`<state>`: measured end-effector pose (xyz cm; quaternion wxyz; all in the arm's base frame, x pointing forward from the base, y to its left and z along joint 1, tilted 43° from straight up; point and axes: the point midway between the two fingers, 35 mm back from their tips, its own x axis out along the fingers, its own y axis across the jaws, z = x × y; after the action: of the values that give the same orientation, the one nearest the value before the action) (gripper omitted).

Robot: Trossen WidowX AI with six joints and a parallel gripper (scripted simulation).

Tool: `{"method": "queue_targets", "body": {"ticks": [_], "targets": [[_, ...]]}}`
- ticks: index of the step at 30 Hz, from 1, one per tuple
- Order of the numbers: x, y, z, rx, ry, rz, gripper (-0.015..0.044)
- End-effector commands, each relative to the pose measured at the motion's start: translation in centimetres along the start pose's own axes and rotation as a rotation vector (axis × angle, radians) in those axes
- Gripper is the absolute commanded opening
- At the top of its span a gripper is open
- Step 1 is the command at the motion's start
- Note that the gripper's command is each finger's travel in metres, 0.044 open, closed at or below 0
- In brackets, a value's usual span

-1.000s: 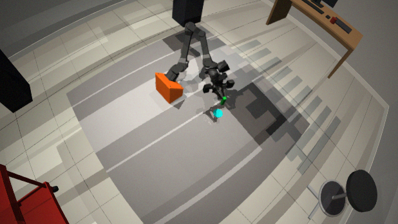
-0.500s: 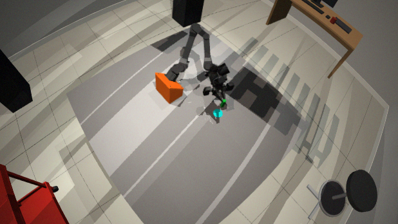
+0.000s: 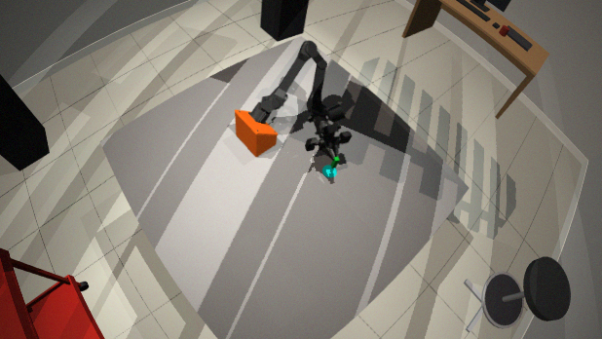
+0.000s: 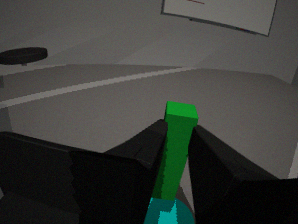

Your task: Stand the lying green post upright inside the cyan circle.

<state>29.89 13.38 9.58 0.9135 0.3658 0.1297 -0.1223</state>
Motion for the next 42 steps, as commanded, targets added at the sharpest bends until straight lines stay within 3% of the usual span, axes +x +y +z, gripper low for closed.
{"method": "queue_targets", "body": {"ticks": [1,24,38,42], "targets": [[0.0,-0.5,-1.3,-0.002,-0.003,-0.005,0.0023],[0.1,-0.6,-4.0,-0.003,0.002,0.0,0.0023],[0.1,-0.6,-4.0,-0.003,0.002,0.0,0.039],[0.1,-0.5,-3.3,-0.003,0.002,-0.001,0.04]]}}
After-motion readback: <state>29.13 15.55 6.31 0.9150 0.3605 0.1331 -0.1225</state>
